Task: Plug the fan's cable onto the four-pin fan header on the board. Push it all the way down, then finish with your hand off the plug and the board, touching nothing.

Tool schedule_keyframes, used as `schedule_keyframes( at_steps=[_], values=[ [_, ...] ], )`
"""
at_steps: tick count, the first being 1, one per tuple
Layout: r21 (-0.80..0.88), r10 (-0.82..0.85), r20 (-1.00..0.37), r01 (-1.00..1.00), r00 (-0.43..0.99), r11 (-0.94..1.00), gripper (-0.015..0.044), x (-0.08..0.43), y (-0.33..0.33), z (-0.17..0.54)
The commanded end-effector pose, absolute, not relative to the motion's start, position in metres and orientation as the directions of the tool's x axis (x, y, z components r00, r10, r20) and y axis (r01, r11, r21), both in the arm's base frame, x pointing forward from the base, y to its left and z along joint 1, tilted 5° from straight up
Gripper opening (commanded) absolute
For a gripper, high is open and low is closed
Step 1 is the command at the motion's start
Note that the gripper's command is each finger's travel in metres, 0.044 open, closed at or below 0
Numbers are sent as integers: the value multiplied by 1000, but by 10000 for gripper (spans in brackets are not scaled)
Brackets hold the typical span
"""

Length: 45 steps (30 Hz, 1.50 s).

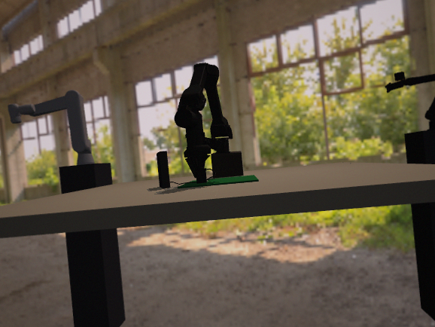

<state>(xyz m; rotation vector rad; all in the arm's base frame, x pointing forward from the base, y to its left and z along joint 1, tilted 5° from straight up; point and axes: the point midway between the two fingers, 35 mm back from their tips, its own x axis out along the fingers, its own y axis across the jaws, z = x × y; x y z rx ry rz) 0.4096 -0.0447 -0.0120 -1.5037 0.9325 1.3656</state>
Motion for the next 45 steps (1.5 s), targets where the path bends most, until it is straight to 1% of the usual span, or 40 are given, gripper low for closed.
schedule_keyframes(
  at_steps=[1, 12, 28, 32, 36, 42, 45],
  values=[
    [-105, 34, -994, -938, 100, -330, 440, 406, -43, -20],
    [-105, 34, -994, -938, 100, -330, 440, 406, -43, -20],
    [-109, 29, -994, -936, 105, -335, 20, 407, -44, -17],
    [-108, 29, -994, -936, 105, -335, 0, 407, -44, -14],
    [-106, 33, -994, -938, 100, -330, 0, 403, -46, 30],
    [-106, 33, -994, -940, 100, -325, 0, 402, -46, 32],
    [-105, 33, -994, -963, 100, -248, 0, 399, -46, 31]
  ],
)
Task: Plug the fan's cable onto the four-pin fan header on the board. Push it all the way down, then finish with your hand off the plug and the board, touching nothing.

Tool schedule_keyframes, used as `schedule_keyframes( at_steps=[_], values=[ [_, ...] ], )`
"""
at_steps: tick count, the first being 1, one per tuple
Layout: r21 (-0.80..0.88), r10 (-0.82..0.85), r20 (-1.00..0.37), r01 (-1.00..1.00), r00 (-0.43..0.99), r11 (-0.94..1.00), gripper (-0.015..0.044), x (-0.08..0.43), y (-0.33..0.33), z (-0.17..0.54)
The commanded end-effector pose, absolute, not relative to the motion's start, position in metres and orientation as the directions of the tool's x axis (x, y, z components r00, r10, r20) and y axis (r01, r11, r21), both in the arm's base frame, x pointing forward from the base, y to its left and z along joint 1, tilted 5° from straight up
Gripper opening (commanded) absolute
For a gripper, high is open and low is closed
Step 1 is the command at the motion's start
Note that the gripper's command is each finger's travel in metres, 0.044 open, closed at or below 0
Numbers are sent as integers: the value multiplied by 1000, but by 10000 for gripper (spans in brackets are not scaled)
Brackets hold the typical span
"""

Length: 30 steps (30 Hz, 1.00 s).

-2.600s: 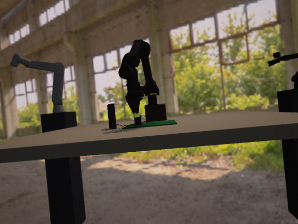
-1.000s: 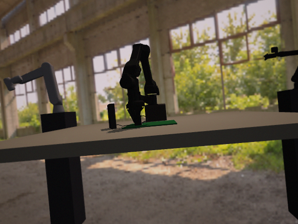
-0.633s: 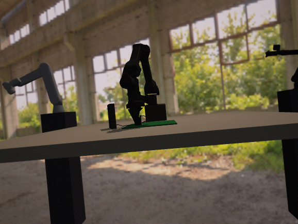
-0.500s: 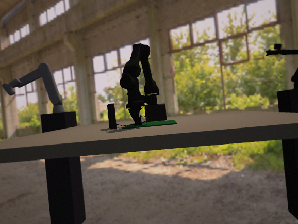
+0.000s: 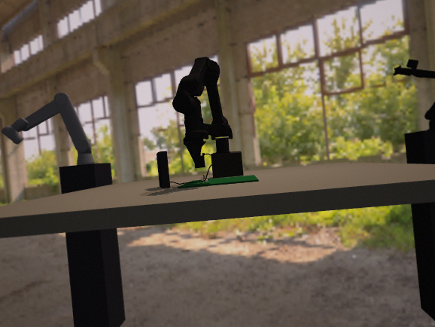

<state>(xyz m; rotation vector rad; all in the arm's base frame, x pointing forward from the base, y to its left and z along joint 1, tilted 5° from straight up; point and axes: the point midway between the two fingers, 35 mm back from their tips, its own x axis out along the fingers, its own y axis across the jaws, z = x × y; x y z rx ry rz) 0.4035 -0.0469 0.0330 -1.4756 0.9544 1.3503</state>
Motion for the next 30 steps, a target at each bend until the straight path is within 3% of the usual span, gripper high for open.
schedule_keyframes(
  at_steps=[1, 15, 30],
  values=[
    [-105, 33, -994, -971, 100, -215, 0, 398, -46, 31],
    [-87, 33, -995, -961, 99, 263, 0, 381, -45, 30],
    [-46, 33, -995, -708, 97, 705, 0, 362, -44, 28]
  ],
)
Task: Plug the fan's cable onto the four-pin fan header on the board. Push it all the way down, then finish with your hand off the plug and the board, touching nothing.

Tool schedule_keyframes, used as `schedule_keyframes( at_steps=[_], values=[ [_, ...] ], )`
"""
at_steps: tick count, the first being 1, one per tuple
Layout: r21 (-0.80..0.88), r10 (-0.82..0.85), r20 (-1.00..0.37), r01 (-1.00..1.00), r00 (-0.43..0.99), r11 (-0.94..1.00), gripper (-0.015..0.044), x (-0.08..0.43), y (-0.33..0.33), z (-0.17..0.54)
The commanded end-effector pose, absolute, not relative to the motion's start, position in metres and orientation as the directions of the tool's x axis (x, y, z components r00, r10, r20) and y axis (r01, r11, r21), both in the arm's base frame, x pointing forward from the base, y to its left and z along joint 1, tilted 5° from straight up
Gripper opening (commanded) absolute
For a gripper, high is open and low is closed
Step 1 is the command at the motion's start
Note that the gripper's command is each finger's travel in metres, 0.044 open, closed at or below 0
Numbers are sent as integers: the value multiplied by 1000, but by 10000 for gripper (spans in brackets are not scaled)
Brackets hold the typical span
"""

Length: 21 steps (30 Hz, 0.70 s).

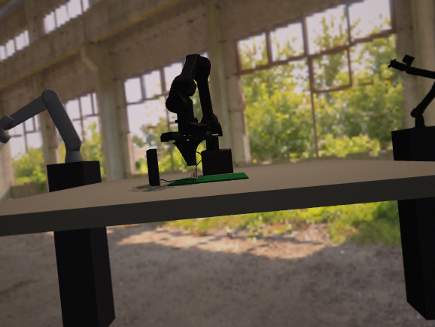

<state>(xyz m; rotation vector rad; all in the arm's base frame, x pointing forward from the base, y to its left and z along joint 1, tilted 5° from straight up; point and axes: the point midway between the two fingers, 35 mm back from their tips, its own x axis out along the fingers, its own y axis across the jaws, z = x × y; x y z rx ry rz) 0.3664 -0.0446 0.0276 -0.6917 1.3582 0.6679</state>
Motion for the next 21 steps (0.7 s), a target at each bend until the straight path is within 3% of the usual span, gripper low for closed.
schedule_keyframes(
  at_steps=[1, 21],
  values=[
    [-42, 33, -995, -683, 97, 729, 0, 360, -43, 27],
    [27, 34, -995, -67, 95, 997, 0, 333, -41, 23]
  ],
)
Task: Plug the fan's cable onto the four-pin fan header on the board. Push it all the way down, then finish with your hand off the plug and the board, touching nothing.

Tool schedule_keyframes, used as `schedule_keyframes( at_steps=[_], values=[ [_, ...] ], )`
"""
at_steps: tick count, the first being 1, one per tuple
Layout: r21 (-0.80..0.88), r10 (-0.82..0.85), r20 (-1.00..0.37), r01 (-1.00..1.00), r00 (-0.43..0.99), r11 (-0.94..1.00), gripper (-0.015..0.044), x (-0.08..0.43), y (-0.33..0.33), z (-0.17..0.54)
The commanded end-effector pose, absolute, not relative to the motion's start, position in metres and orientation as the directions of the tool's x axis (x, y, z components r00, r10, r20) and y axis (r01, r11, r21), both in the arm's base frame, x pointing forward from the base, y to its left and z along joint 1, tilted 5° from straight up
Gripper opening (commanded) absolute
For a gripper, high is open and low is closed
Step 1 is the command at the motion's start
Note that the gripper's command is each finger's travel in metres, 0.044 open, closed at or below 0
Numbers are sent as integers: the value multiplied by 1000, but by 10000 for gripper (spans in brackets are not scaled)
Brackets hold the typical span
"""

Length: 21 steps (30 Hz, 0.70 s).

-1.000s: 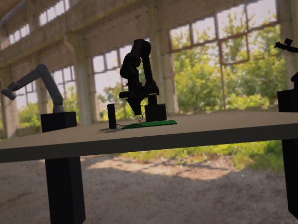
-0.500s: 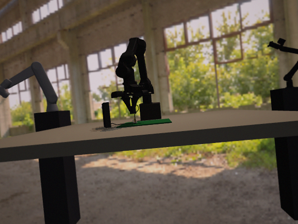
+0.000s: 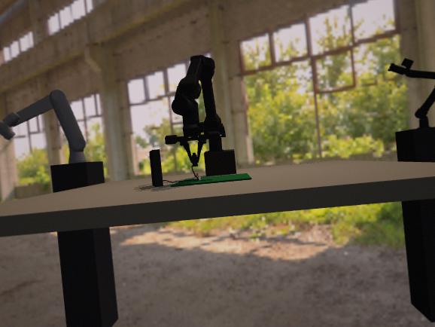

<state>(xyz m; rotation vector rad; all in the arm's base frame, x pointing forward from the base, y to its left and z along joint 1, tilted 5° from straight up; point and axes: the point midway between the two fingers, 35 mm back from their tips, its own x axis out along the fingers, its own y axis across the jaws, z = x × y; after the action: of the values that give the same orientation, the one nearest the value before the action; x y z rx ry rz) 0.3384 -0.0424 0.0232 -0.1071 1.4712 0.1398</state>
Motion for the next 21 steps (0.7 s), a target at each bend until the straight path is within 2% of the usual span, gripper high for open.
schedule_keyframes(
  at_steps=[1, 5, 21],
  values=[
    [31, 34, -995, -33, 95, 999, 0, 332, -41, 23],
    [39, 34, -995, 53, 95, 998, 0, 329, -41, 21],
    [40, 34, -995, 62, 95, 997, 0, 321, -40, 23]
  ],
)
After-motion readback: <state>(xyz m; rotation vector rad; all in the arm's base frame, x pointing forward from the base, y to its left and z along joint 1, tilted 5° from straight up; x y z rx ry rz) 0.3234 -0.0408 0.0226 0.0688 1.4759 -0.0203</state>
